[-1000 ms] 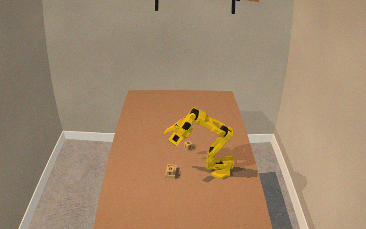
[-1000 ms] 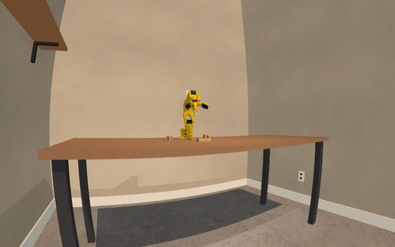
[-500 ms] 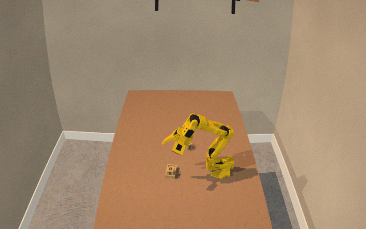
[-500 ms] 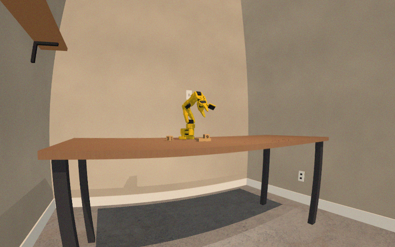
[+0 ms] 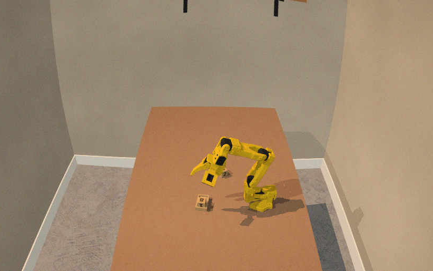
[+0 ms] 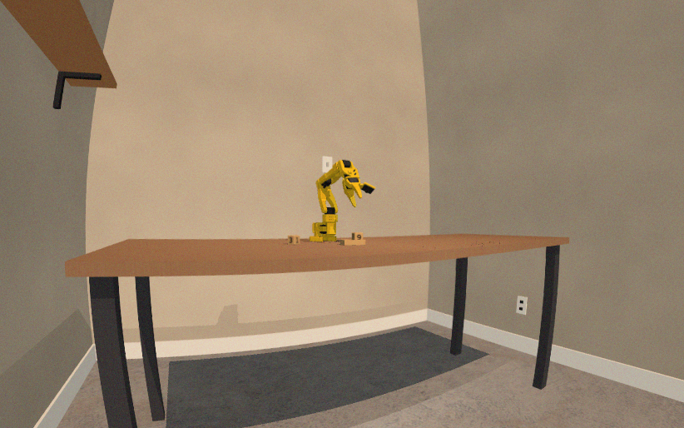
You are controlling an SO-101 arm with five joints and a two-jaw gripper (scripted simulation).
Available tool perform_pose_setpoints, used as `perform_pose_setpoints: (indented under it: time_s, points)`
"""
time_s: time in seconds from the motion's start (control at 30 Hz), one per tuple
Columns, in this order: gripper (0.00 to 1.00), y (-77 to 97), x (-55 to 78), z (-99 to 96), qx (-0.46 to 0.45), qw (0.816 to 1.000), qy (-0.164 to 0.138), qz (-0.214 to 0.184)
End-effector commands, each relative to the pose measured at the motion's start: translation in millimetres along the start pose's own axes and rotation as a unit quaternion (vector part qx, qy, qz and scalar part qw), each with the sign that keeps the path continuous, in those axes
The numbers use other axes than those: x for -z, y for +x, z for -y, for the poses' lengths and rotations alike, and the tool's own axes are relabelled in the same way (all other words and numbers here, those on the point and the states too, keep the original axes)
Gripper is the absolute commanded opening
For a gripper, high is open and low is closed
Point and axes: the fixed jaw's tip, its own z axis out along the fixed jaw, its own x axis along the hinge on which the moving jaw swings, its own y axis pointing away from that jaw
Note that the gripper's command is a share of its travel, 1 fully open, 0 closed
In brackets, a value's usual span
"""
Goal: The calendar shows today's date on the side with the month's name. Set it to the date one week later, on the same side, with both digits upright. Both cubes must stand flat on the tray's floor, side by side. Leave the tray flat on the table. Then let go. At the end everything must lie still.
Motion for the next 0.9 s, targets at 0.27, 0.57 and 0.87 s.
perform_pose_setpoints:
  time_s: [0.27,0.57,0.87]
  points:
    - [0.35,2.3,-37.8,-15.8,-0.001,0.992,-0.12,-0.031]
    - [0.35,5.6,-54.3,-28.0,-0.001,0.982,-0.182,-0.049]
    - [0.35,5.7,-54.4,-28.1,-0.001,0.982,-0.183,-0.049]
